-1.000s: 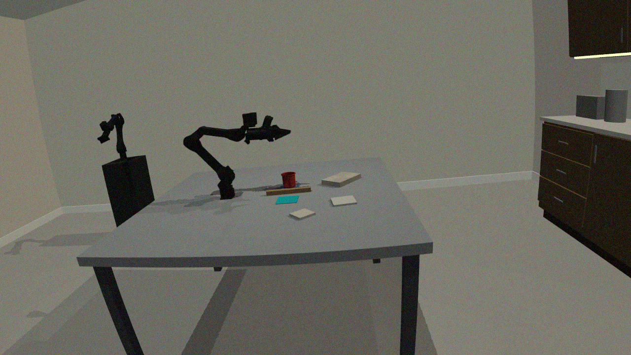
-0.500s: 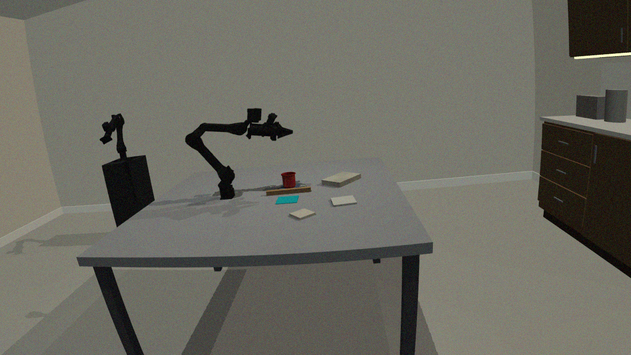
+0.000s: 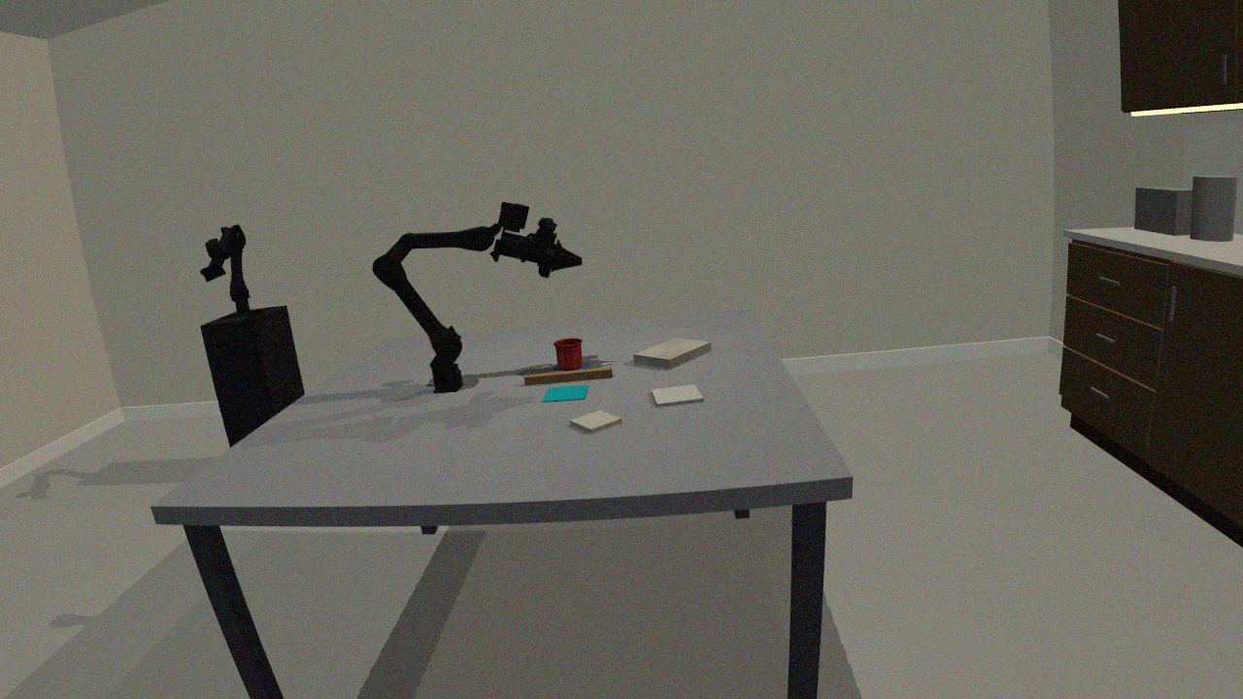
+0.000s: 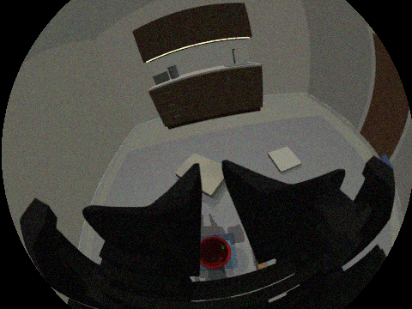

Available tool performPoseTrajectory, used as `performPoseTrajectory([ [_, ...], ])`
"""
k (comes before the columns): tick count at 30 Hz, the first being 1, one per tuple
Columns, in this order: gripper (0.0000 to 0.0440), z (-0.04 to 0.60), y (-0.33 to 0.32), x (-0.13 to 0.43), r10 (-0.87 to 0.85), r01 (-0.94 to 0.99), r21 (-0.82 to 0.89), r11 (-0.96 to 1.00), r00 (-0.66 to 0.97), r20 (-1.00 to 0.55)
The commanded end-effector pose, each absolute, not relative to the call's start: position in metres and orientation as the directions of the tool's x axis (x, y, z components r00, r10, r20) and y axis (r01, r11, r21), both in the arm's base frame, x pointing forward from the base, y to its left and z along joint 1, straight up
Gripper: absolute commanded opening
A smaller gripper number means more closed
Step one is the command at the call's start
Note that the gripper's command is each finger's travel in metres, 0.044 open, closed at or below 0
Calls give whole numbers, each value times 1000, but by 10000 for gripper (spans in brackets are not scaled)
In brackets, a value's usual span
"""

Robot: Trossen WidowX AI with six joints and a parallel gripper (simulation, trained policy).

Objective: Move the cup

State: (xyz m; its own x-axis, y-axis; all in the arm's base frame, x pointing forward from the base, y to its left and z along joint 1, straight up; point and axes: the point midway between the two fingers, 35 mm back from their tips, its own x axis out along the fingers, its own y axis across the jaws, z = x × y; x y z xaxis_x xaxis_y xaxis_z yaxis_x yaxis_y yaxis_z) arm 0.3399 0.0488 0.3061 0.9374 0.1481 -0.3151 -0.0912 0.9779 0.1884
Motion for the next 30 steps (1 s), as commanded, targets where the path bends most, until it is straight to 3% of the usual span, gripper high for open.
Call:
performPoseTrajectory([
  [1, 92, 305, 53, 342, 154, -78, 218, 973, 923, -352],
  [30, 118, 288, 95, 343, 210, 153, 434, 888, 704, -678],
])
